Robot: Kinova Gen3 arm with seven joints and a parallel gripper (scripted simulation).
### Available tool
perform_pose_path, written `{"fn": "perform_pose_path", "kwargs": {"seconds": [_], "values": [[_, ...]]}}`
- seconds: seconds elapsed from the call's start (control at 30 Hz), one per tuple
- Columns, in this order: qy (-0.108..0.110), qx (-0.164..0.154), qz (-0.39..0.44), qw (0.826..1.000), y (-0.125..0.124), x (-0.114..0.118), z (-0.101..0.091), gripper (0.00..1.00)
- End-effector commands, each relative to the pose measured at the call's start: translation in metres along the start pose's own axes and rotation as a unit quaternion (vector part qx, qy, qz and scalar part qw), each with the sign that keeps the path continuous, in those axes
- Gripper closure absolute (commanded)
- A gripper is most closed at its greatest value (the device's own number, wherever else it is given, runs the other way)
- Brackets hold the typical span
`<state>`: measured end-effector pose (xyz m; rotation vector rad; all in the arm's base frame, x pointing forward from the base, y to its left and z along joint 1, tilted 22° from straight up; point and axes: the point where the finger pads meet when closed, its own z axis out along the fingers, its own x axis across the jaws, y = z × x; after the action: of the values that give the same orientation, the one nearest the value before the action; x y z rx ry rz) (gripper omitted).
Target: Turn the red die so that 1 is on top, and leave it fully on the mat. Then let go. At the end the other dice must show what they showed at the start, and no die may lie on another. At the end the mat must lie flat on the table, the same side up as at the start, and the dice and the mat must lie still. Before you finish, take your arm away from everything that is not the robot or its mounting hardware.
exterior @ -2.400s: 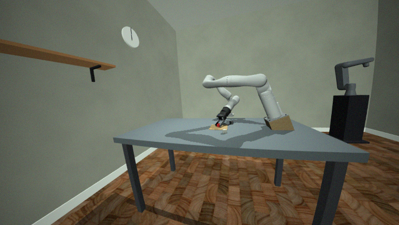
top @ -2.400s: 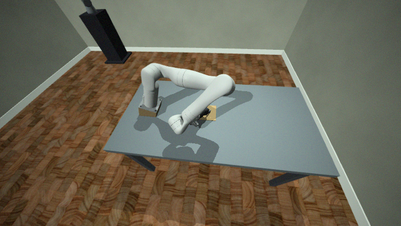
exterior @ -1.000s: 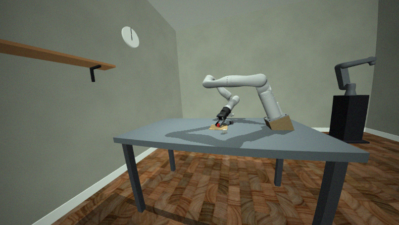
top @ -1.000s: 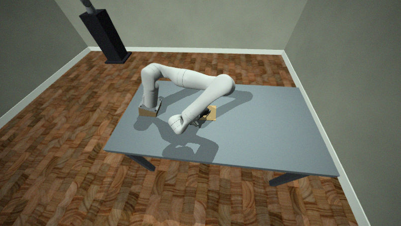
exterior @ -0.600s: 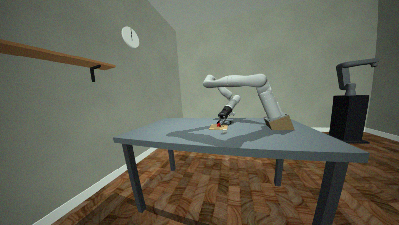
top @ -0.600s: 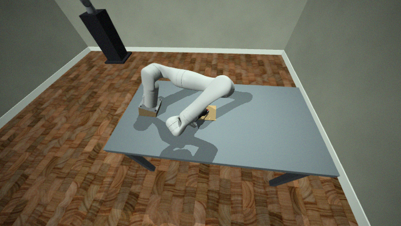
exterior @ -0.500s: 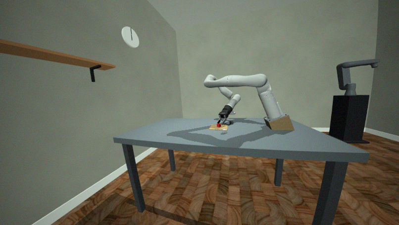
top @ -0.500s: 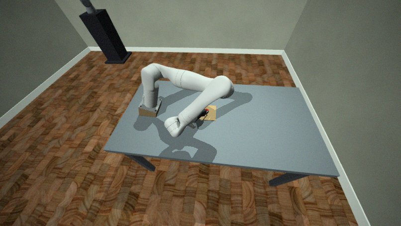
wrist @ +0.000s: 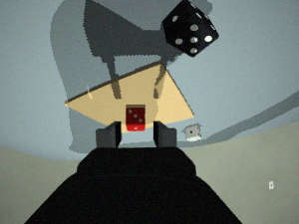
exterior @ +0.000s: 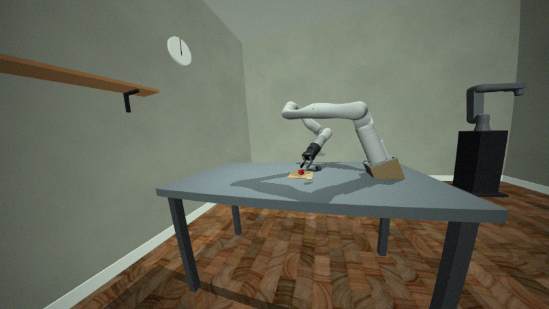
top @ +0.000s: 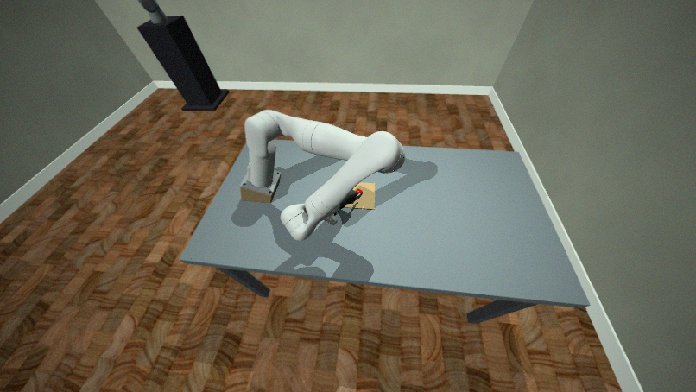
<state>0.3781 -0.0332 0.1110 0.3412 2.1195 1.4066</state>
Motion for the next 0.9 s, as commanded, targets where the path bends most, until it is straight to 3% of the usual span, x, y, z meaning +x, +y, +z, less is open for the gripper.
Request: {"fn": "perform_pose_path", "kwargs": {"seconds": [0.0, 0.47, 0.87], "values": [[-0.003, 0.000, -0.006, 1.000, 0.008, -0.002, -0.006, 0.21], [-0.003, 0.000, -0.006, 1.000, 0.049, -0.002, -0.028, 0.21], [-0.002, 0.002, -0.006, 1.000, 0.052, -0.002, -0.030, 0.21]]}}
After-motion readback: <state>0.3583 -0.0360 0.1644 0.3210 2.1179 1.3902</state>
